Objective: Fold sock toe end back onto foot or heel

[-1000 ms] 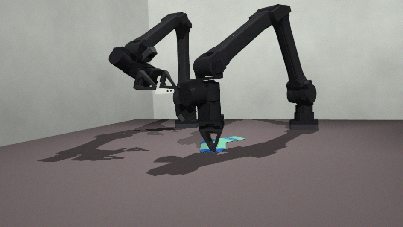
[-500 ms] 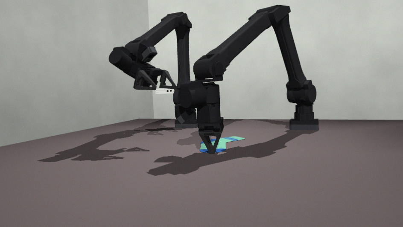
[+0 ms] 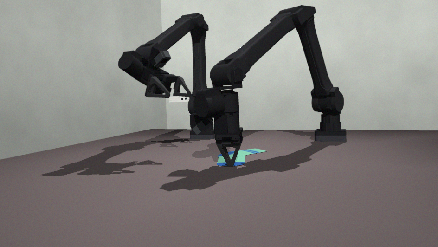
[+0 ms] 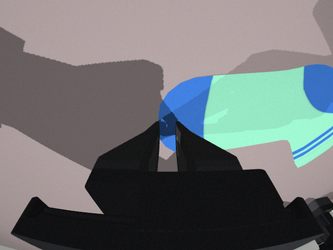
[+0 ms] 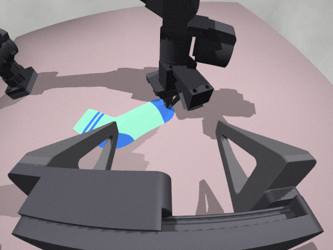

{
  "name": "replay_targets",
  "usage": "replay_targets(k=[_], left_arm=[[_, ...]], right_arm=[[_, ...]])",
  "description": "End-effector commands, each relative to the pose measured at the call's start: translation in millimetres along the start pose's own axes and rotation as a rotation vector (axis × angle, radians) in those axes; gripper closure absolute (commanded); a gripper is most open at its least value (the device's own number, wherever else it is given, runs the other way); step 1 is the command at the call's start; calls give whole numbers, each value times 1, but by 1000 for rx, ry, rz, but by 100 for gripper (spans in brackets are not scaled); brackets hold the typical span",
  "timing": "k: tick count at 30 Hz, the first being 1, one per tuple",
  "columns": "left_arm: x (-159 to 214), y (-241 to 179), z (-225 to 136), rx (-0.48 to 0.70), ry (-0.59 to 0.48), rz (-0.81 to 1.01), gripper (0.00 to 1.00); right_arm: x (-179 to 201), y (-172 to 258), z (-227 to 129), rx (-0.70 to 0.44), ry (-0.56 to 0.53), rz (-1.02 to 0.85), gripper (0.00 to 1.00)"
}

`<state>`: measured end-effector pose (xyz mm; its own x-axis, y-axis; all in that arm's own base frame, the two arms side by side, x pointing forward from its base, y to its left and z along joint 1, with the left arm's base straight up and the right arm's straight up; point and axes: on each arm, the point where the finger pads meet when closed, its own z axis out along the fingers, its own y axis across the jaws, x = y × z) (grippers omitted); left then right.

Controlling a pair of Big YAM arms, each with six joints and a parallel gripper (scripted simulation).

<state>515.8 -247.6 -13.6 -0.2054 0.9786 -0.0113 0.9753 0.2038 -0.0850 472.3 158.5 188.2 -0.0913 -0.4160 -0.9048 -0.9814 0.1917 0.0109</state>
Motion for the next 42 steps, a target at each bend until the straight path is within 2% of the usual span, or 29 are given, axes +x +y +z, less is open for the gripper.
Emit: replay_targets(k=[1, 3, 7, 12, 16, 18, 23, 32, 35, 42], left_arm=[[3, 4, 17, 15, 15, 2, 88], [3, 4, 17, 15, 15, 2, 88], [-2, 7, 13, 6, 9, 0, 99], [-4, 10, 11, 0, 5, 0, 99], [-6, 9, -19, -14, -5, 1, 99], [-8, 9, -45, -34, -20, 3, 99], [-8, 8, -59, -35, -21, 3, 99], [-7, 8, -35, 0, 5, 1, 99], [-6, -11, -45, -6, 1, -8, 99], [-6, -21, -52, -29, -21, 1, 99]], right_arm=[[-15, -7, -2, 11, -11, -47, 0], [-15, -7, -2, 11, -11, -47, 0], [-15, -7, -2, 11, -11, -47, 0], [-15, -7, -2, 11, -11, -47, 0], [-15, -7, -2, 11, -11, -47, 0], [-15, -7, -2, 11, -11, -47, 0], [-15, -7, -2, 11, -11, -47, 0], [-15, -7, -2, 11, -11, -47, 0], [-15, -7, -2, 11, -11, -47, 0], [-15, -7, -2, 11, -11, -47, 0]])
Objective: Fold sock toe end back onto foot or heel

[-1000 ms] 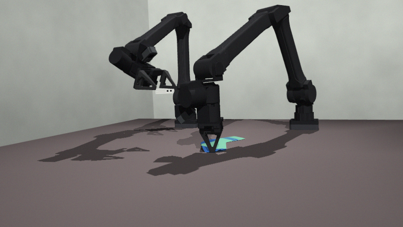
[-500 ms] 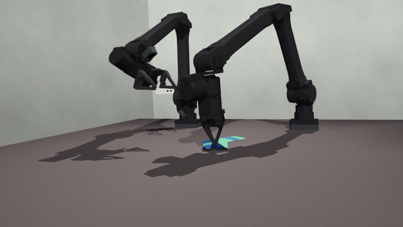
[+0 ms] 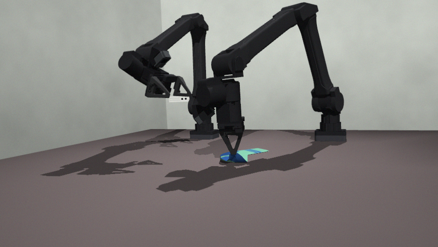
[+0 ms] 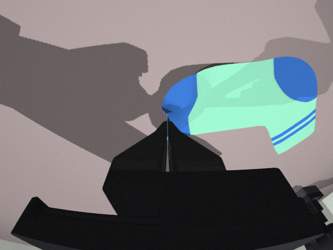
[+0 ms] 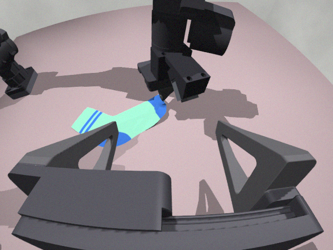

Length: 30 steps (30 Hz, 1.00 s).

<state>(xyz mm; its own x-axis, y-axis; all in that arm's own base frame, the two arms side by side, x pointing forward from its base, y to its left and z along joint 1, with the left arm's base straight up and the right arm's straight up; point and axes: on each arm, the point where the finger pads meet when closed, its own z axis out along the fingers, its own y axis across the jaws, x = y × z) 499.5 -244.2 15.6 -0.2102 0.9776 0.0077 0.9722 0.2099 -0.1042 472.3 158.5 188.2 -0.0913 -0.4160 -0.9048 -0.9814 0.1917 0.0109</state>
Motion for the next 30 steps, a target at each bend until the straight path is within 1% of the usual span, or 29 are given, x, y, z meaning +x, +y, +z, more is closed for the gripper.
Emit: replay_targets(k=[1, 4, 6, 12, 15, 20, 25, 27, 29, 30], left_arm=[[-14, -2, -27, -54, -44, 9, 99], [-16, 5, -34, -69, -56, 17, 99], [-11, 5, -22, -45, -36, 8, 99], [-13, -3, -23, -60, -44, -2, 99], [-15, -10, -27, -120, -58, -13, 99], [-13, -32, -34, -305, -67, -13, 99], [-10, -49, -39, -450, -64, -5, 99], [-8, -54, -40, -494, -62, -3, 99], [-8, -54, -40, -494, -62, -3, 99], [-3, -53, -31, -499, -46, -11, 99]], right_arm=[[-15, -7, -2, 11, -11, -47, 0], [-15, -7, -2, 11, -11, -47, 0], [-15, -7, -2, 11, -11, -47, 0], [-16, -1, 0, 7, -12, -40, 0], [-19, 12, -3, 16, -9, -3, 0], [-29, 41, -17, 72, 5, 33, 0], [-33, 71, -29, 130, 14, 58, 0], [-34, 84, -33, 151, 15, 68, 0], [-34, 84, -33, 151, 15, 68, 0], [-34, 90, -35, 161, 15, 73, 0]])
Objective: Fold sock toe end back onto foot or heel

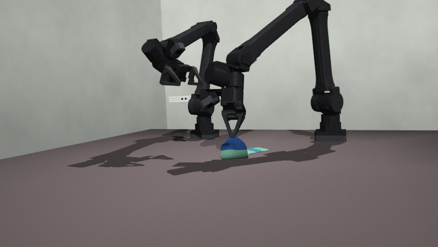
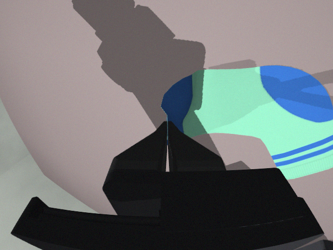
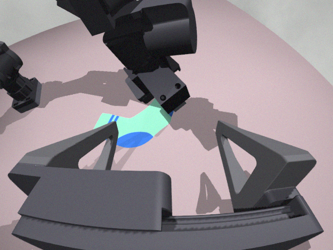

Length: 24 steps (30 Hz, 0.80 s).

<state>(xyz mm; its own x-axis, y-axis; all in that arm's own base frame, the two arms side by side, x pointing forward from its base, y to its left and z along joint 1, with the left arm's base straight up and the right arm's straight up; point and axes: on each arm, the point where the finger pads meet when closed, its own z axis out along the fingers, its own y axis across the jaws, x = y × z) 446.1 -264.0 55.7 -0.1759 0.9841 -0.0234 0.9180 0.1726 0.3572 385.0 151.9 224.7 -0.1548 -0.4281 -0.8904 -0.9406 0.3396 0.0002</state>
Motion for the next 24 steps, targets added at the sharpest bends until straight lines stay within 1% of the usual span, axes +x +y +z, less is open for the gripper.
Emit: replay_targets(k=[1, 5, 13, 16, 17, 18, 21, 24], left_arm=[[5, 4, 3, -48, -1, -41, 99], [2, -5, -4, -94, -7, -35, 99], [2, -29, 2, -102, -8, -43, 99], [3, -36, 6, -96, -3, -42, 99], [3, -42, 13, -89, 5, -39, 99], [5, -53, 20, -80, 16, -35, 99], [6, -67, 26, -77, 20, -31, 99], [6, -77, 29, -76, 22, -27, 99]], right_arm=[[-11, 12, -2, 28, -17, 22, 0], [-7, 38, -11, 64, -20, 43, 0], [8, 81, -22, 130, -38, 74, 0], [9, 85, -23, 136, -40, 75, 0], [7, 86, -25, 145, -47, 68, 0], [14, 92, -24, 149, -45, 75, 0], [17, 98, -25, 159, -48, 71, 0], [12, 97, -28, 168, -53, 43, 0]])
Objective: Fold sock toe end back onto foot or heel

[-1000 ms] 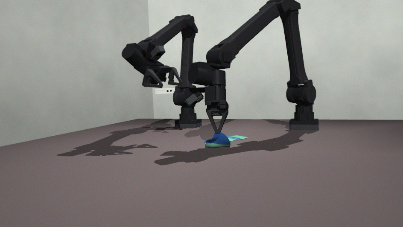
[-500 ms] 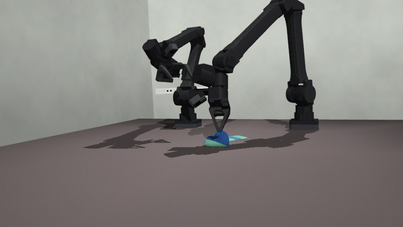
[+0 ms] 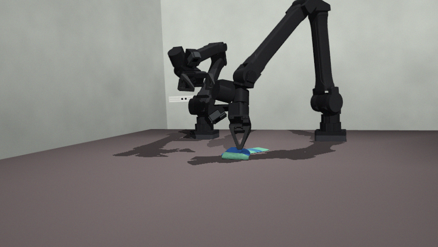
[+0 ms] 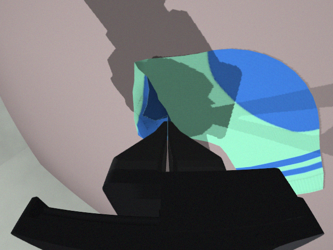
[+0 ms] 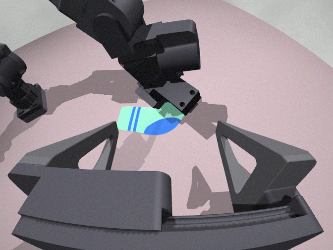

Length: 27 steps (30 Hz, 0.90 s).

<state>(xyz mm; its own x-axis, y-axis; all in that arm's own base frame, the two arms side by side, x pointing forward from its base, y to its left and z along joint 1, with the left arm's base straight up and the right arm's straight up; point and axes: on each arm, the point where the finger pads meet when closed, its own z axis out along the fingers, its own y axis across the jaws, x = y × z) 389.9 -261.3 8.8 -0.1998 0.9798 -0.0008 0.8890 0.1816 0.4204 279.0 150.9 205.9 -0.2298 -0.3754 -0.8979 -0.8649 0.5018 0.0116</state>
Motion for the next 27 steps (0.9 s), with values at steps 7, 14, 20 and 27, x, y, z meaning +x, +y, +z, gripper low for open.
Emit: replay_targets(k=[7, 14, 20, 27], left_arm=[[-9, -19, 7, -11, -11, -11, 99], [-6, -19, 8, -8, -5, -2, 99], [-5, -14, 12, -15, -10, -15, 76], [7, -14, 0, -4, -1, 0, 62]], right_arm=[[-24, -4, -1, 9, -38, -44, 0], [-24, -4, -1, 9, -38, -44, 0], [-24, -4, -1, 9, -38, -44, 0], [-24, -4, -1, 9, -38, -44, 0]])
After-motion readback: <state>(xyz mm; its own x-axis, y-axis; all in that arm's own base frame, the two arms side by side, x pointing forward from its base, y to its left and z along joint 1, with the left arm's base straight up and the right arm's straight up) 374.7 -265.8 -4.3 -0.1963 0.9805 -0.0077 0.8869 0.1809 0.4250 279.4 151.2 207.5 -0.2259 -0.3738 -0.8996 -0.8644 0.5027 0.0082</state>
